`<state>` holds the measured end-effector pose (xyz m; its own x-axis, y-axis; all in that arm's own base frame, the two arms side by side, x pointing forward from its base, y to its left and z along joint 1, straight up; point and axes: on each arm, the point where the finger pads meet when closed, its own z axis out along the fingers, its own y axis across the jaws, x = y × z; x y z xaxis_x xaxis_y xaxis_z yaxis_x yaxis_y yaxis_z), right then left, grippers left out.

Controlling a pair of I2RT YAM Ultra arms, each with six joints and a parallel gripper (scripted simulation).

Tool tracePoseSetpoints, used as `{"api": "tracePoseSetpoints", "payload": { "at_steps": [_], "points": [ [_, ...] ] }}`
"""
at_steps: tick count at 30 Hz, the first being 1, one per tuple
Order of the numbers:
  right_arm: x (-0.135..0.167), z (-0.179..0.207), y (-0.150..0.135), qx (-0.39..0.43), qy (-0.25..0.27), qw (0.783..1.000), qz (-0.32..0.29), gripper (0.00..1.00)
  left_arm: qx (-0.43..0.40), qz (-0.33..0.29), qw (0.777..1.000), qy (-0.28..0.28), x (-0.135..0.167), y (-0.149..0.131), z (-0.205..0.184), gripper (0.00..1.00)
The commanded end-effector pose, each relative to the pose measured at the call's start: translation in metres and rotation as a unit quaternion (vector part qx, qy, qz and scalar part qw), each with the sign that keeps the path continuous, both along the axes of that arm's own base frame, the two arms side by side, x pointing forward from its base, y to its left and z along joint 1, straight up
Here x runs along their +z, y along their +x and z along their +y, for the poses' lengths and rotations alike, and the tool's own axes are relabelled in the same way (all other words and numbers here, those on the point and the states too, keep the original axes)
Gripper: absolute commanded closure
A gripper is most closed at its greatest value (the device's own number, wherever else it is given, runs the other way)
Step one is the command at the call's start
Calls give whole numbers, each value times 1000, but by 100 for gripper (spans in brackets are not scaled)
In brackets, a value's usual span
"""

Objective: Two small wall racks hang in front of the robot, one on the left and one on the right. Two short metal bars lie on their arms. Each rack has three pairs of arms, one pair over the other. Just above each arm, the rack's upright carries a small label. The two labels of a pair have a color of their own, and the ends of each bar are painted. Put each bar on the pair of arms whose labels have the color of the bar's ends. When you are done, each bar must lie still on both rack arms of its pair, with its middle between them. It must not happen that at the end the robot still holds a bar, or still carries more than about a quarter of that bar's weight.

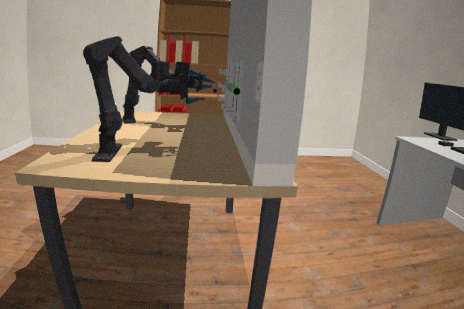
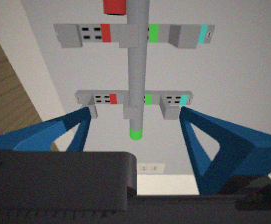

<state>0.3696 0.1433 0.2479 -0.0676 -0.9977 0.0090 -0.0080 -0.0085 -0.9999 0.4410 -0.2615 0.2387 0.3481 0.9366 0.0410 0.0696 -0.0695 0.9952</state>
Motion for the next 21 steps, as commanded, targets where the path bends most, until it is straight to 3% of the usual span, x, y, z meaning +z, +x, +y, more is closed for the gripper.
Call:
{"api": "tracePoseSetpoints", "payload": {
  "at_steps": [1,21],
  "points": [
    [7,0,-5,2,7,1000,-6,0,6,-33,999,-34,41,0,-7,100],
    [7,0,-5,2,7,1000,-6,0,6,-33,999,-34,47,-12,-39,100]
  ]
}}
